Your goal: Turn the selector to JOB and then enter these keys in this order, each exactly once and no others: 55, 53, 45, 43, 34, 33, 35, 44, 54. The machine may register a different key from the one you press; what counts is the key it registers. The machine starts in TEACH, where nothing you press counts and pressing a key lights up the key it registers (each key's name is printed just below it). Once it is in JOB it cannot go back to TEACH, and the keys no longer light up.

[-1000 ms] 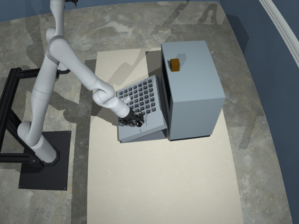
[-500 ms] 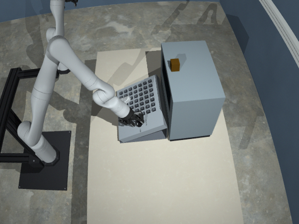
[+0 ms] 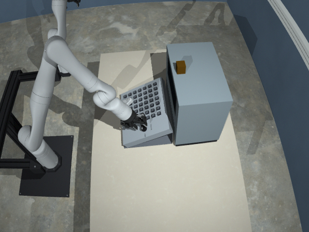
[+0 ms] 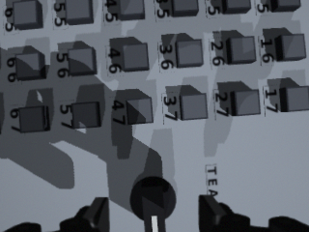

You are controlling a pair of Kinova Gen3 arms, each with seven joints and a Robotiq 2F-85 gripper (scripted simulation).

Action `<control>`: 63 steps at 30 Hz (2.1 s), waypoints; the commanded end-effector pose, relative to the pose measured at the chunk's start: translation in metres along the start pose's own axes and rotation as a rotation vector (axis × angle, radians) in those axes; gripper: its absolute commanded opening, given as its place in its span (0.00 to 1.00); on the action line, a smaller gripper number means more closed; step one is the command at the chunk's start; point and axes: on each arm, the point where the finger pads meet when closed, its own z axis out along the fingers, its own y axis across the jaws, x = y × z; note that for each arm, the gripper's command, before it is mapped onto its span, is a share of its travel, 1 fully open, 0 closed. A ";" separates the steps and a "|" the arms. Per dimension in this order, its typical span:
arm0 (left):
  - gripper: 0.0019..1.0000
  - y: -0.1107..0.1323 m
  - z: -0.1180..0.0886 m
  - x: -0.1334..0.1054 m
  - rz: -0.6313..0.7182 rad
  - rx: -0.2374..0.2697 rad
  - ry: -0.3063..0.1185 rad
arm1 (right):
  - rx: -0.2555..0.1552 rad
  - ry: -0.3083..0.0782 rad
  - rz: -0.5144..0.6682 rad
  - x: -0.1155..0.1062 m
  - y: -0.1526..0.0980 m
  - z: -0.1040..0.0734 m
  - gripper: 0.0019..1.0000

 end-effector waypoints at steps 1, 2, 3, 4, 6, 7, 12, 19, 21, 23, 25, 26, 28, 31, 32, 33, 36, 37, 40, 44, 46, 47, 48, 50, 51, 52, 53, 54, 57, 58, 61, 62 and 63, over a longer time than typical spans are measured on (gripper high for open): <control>1.00 0.000 -0.001 0.000 0.000 0.000 -0.002 | 0.002 0.000 0.001 0.000 0.001 -0.006 0.60; 1.00 0.000 -0.001 0.000 0.000 0.000 -0.002 | 0.002 0.000 0.001 0.000 0.001 -0.008 0.60; 1.00 0.000 -0.001 0.000 0.000 0.000 -0.002 | 0.002 0.000 0.001 0.000 0.001 -0.010 0.60; 1.00 0.000 -0.001 0.000 0.000 0.000 -0.002 | 0.002 0.000 0.001 0.000 0.001 -0.012 0.60; 1.00 0.000 -0.001 0.000 0.000 0.000 -0.002 | 0.002 0.000 0.001 0.000 0.001 -0.015 0.60; 1.00 0.000 -0.001 0.000 0.000 0.000 -0.002 | 0.002 0.000 0.001 0.000 0.001 -0.017 0.60; 1.00 0.000 -0.001 0.000 0.000 0.000 -0.002 | 0.002 0.000 0.001 0.000 0.001 -0.024 0.60; 1.00 0.000 -0.001 0.000 0.000 0.000 -0.002 | 0.002 0.000 0.001 0.000 0.001 -0.030 0.60; 1.00 0.000 -0.001 0.000 0.000 0.000 -0.002 | 0.002 0.000 0.001 0.000 0.001 -0.031 0.60; 1.00 0.000 -0.001 0.000 0.000 0.000 -0.002 | 0.002 0.000 0.001 0.000 0.001 -0.033 0.60; 1.00 0.000 -0.001 0.000 0.000 0.000 -0.002 | 0.002 0.000 0.001 0.000 0.001 -0.033 0.60; 1.00 0.000 -0.001 0.000 0.000 0.000 -0.002 | 0.002 0.000 0.001 0.000 0.001 -0.034 0.60; 1.00 0.000 -0.001 0.000 0.000 0.000 -0.002 | 0.002 0.000 0.001 0.000 0.001 -0.034 0.60; 1.00 0.000 -0.001 0.000 0.000 0.000 -0.002 | 0.002 0.000 0.001 0.000 0.001 -0.034 0.10; 1.00 0.000 -0.001 0.000 0.000 0.000 -0.002 | 0.002 0.000 0.001 0.000 0.001 -0.034 0.10; 1.00 0.000 -0.001 0.000 0.000 0.000 -0.002 | 0.002 0.000 0.001 0.000 0.001 -0.034 0.10; 1.00 0.000 -0.001 0.000 0.000 0.000 -0.002 | 0.002 0.000 0.001 0.000 0.001 -0.034 0.10; 1.00 0.000 -0.001 0.000 0.000 0.000 -0.002 | 0.002 0.000 0.001 0.000 0.001 -0.034 0.10; 1.00 0.000 -0.001 0.000 0.000 0.000 -0.002 | 0.002 0.000 0.001 0.000 0.001 -0.034 0.10; 1.00 0.000 -0.001 0.000 0.000 0.000 -0.002 | 0.002 0.000 0.001 0.000 0.001 -0.034 0.10; 1.00 0.000 -0.001 0.000 0.000 0.000 -0.002 | 0.002 0.000 0.001 0.000 0.001 -0.034 0.10; 1.00 0.000 -0.001 0.000 0.000 0.000 -0.002 | 0.002 0.000 0.001 0.000 0.001 -0.034 0.10; 1.00 0.000 -0.001 0.000 0.000 0.000 -0.002 | 0.002 0.000 0.001 0.000 0.001 -0.034 0.10; 1.00 0.000 -0.001 0.000 0.000 0.000 -0.002 | 0.002 0.000 0.001 0.000 0.001 -0.034 0.10; 1.00 0.000 -0.001 0.000 0.000 0.000 -0.002 | 0.002 0.000 0.001 0.000 0.001 -0.034 0.10; 1.00 0.000 -0.001 0.000 0.000 0.000 -0.002 | 0.002 0.000 0.001 0.000 0.001 -0.034 0.10; 1.00 0.000 -0.001 0.000 0.000 0.000 -0.002 | 0.002 0.000 0.001 0.000 0.001 -0.034 0.10; 1.00 0.000 -0.001 0.000 0.000 0.000 -0.002 | 0.002 0.000 0.001 0.000 0.001 -0.034 0.10; 1.00 0.000 -0.001 0.000 0.000 0.000 -0.002 | 0.002 0.000 0.001 0.000 0.001 -0.034 0.10; 1.00 0.000 -0.001 0.000 0.000 0.000 -0.002 | 0.002 0.000 0.001 0.000 0.001 -0.034 0.10; 1.00 0.000 -0.001 0.000 0.000 0.000 -0.002 | 0.002 0.000 0.001 0.000 0.001 -0.034 0.10; 1.00 0.000 -0.001 0.000 0.000 0.000 -0.002 | 0.002 0.000 0.001 0.000 0.001 -0.034 0.10; 1.00 0.000 -0.001 0.000 0.000 0.000 -0.002 | 0.002 0.000 0.001 0.000 0.001 -0.034 0.10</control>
